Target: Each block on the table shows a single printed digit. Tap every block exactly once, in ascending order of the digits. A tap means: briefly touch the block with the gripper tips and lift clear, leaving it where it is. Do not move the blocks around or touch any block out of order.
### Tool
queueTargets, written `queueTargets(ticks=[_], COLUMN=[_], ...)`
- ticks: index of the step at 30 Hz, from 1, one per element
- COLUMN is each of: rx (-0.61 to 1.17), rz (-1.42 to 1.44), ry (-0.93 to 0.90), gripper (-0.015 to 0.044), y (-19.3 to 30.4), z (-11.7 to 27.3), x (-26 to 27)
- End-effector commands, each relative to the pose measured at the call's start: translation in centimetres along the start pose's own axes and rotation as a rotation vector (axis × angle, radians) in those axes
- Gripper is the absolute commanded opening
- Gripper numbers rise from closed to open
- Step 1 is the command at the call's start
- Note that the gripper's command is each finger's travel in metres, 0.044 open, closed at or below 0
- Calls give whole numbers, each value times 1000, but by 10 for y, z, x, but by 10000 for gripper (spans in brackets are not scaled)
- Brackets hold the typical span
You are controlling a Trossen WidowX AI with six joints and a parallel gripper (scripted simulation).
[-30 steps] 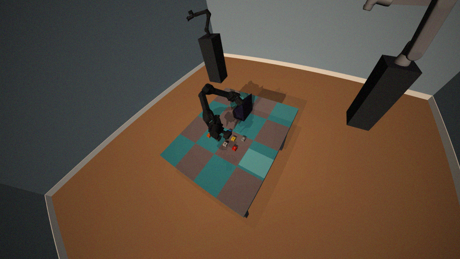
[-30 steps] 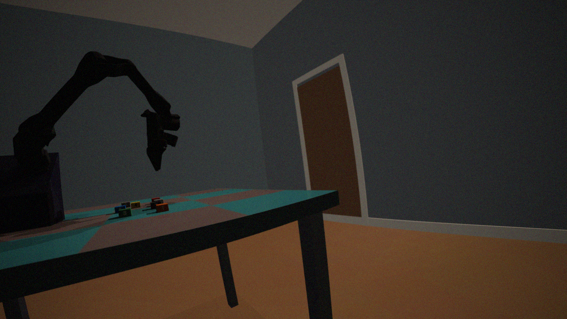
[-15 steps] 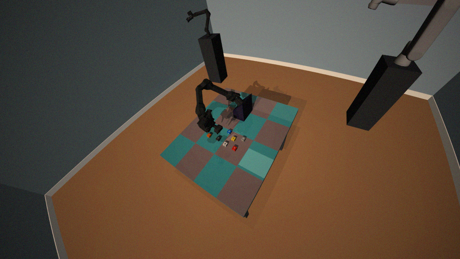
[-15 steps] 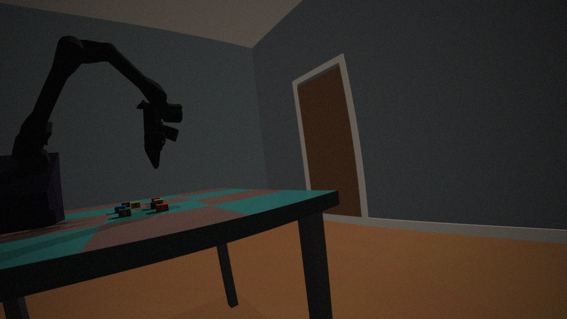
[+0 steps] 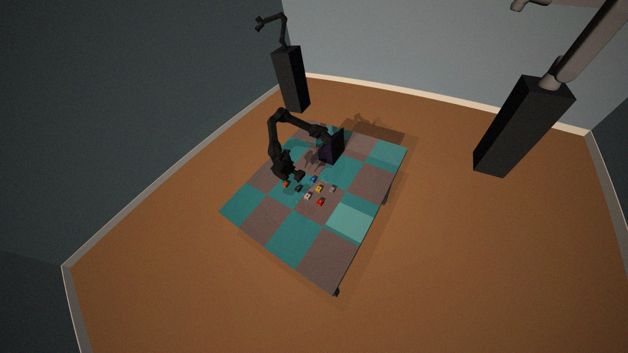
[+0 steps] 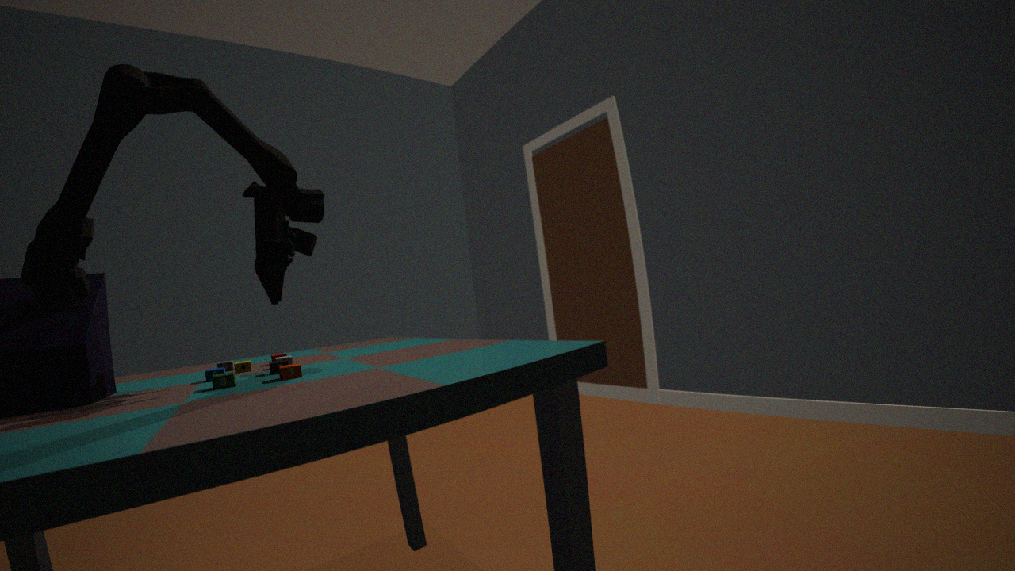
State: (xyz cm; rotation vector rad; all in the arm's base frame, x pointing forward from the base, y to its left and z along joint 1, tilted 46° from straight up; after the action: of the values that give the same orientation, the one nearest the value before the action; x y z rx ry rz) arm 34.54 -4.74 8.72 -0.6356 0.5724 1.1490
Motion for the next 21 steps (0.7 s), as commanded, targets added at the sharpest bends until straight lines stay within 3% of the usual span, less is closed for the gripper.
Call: queueTargets(ticks=[1, 5, 11, 21], rx=[1, 1, -1, -1], rz=[3, 3, 2, 2], ry=[2, 0, 6, 6], gripper=[400, 400, 400, 400], y=[0, -5, -30, -31], z=[-1, -1, 0, 0], x=[0, -13, -103, -105])
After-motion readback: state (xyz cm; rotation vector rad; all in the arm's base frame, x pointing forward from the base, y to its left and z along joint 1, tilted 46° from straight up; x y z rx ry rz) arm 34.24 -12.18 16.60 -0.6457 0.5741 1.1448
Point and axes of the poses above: the point midway between the two fingers, 35 mm back from their tips, its own z axis back along the fingers, its own x axis across the jaws, y = z × x, the point moved 7 cm from there along z, back along the fingers, and after that the axes turned 11 degrees about -z, right-handed, at the moved point
